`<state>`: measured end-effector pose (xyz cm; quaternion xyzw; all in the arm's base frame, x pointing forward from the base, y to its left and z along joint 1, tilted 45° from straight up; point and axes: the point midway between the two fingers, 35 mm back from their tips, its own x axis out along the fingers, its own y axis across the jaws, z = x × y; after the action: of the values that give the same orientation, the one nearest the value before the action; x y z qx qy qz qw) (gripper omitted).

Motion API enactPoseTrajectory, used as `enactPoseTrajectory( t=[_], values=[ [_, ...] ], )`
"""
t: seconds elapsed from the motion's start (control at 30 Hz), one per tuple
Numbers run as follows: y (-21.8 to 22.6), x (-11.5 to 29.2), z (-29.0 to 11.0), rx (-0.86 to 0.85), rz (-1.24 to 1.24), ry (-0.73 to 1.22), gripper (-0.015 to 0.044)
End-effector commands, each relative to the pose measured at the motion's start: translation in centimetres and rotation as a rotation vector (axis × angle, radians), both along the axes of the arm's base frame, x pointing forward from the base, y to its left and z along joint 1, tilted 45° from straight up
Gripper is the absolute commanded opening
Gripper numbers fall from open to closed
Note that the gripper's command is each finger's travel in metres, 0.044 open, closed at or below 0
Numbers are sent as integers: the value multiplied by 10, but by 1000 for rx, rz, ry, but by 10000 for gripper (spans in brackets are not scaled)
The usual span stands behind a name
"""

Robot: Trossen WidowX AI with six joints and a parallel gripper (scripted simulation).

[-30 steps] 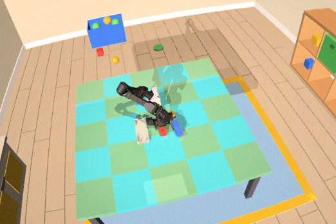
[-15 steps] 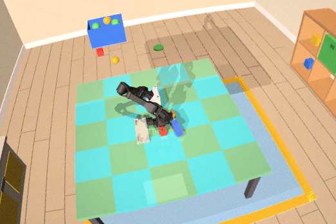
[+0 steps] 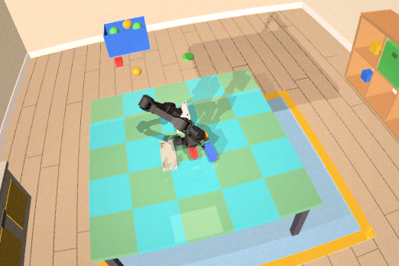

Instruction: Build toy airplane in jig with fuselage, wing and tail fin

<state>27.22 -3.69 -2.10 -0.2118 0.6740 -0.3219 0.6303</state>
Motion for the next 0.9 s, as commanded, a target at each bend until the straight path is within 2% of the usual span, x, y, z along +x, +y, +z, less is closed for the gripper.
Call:
enactPoseTrajectory(
  t=[0.0,0.87],
  values=[
    [10,4,10,5,-3,-7,0],
    [62,5,67,0,-6,-4,0]
  ],
)
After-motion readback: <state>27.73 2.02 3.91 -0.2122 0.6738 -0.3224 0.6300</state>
